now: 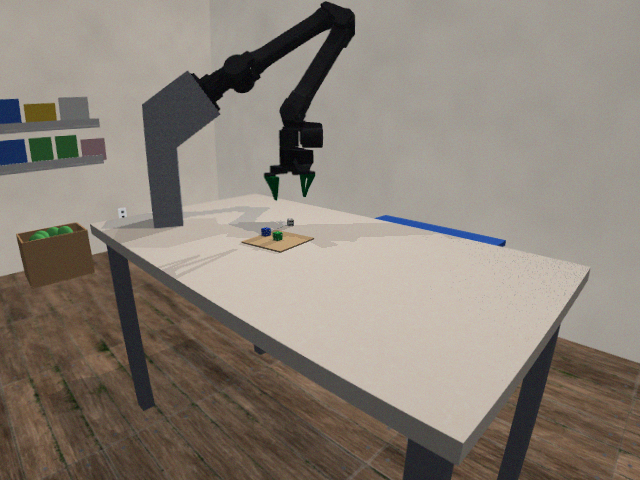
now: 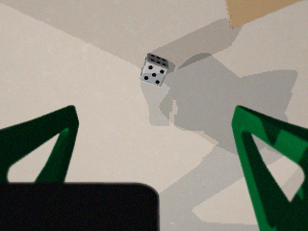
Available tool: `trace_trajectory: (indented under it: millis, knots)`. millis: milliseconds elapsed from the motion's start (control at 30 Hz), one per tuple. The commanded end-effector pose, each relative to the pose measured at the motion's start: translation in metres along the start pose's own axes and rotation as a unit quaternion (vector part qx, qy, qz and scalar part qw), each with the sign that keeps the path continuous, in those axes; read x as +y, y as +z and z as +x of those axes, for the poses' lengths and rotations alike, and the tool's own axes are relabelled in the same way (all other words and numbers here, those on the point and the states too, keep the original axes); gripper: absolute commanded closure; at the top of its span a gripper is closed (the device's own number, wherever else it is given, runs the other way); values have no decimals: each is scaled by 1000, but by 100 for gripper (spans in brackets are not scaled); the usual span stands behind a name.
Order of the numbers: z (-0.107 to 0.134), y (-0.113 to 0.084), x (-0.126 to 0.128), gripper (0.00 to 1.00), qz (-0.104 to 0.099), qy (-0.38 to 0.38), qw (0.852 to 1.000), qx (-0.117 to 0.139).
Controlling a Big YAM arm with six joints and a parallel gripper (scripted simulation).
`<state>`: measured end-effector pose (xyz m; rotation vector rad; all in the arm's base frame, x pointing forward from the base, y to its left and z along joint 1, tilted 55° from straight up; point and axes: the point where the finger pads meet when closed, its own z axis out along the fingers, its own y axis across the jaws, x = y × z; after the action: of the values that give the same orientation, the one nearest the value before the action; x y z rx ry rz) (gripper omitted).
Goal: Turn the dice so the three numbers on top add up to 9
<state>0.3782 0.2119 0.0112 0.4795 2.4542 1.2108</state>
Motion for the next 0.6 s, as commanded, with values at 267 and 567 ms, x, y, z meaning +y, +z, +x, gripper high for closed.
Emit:
trace_trajectory:
  millis: [267, 567]
  knots:
    - [9, 6, -2, 0, 4, 171, 985, 6]
    - [7, 5, 1, 66, 0, 178, 984, 4]
